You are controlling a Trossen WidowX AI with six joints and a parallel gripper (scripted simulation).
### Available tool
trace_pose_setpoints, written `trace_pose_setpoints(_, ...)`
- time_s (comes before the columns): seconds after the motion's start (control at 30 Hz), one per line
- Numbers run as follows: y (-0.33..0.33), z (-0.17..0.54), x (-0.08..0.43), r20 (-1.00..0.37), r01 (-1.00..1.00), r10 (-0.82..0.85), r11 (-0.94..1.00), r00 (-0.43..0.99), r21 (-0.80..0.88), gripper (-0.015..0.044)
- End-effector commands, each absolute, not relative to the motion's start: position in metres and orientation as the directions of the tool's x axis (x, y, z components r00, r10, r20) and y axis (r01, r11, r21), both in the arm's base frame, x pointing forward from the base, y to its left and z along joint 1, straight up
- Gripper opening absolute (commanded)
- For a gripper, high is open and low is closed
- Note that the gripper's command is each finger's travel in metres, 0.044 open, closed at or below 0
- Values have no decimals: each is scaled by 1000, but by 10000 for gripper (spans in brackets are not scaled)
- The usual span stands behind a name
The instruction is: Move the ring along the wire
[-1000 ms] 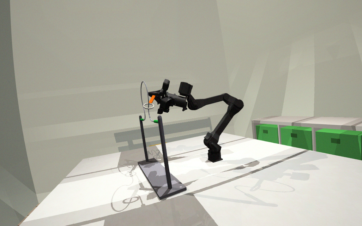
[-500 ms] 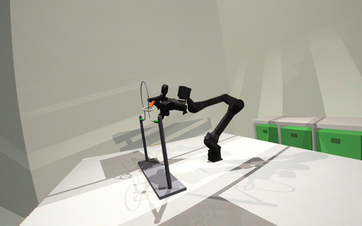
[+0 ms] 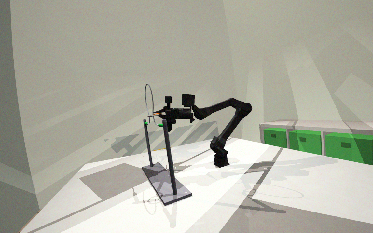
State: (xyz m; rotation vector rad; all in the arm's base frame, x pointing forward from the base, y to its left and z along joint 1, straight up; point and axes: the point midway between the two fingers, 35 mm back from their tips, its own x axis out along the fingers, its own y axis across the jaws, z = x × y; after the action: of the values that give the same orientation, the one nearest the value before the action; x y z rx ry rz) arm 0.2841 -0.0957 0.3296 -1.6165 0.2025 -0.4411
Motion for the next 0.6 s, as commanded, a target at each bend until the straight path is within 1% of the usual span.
trace_pose_setpoints(0.0, -96, 316, 283, 117, 125, -402, -6, 908, -992, -150)
trace_pose_setpoints(0.27, -92, 286, 283, 14, 102, -413, 191, 910, -976, -150)
trace_pose_setpoints(0.57, -80, 255, 282, -102, 76, -401, 405, 910, -911, -150)
